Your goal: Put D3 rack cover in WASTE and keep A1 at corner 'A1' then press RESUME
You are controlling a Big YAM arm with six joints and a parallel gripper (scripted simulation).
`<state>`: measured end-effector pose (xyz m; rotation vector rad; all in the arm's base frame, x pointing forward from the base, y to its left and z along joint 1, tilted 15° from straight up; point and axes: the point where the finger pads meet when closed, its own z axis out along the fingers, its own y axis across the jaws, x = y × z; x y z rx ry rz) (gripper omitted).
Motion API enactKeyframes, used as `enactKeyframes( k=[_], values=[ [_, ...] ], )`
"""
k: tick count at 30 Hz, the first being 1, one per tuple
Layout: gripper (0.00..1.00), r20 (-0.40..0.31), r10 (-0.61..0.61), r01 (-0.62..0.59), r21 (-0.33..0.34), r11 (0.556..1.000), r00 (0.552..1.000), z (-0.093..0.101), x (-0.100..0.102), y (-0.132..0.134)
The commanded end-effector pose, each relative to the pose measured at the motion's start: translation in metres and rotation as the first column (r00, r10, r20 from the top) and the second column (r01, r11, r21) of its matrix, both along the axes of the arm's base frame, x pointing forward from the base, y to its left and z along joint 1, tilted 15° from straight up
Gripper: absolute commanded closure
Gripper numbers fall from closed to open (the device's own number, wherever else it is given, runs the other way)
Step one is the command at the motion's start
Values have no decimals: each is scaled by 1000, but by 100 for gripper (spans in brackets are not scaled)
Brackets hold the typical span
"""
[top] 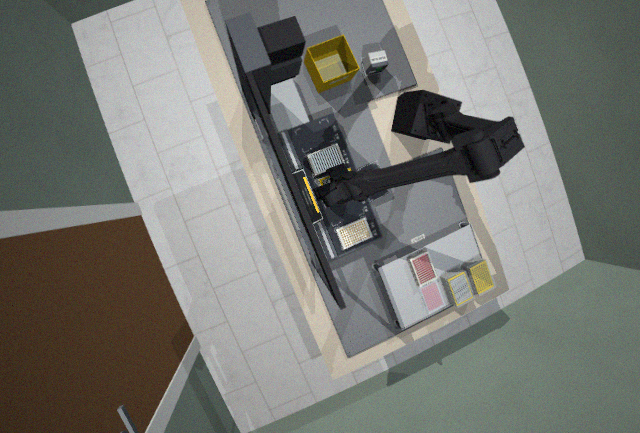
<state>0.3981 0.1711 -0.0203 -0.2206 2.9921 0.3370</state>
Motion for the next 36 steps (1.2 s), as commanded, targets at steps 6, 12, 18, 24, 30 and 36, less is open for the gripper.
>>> enactKeyframes(
  k=[6, 12, 18, 24, 30, 36],
  values=[
    [100, 54, 7, -8, 16, 1000, 999, 37, 19, -2],
    [100, 57, 5, -6, 17, 1000, 998, 48, 19, -5],
    [100, 58, 5, -6, 17, 1000, 998, 55, 18, -6],
    [100, 59, 7, -8, 17, 1000, 998, 65, 17, -8],
    [100, 60, 5, -6, 17, 1000, 998, 74, 16, -10],
    [100, 61, 5, -6, 17, 1000, 998, 82, 15, -13]
  ],
)
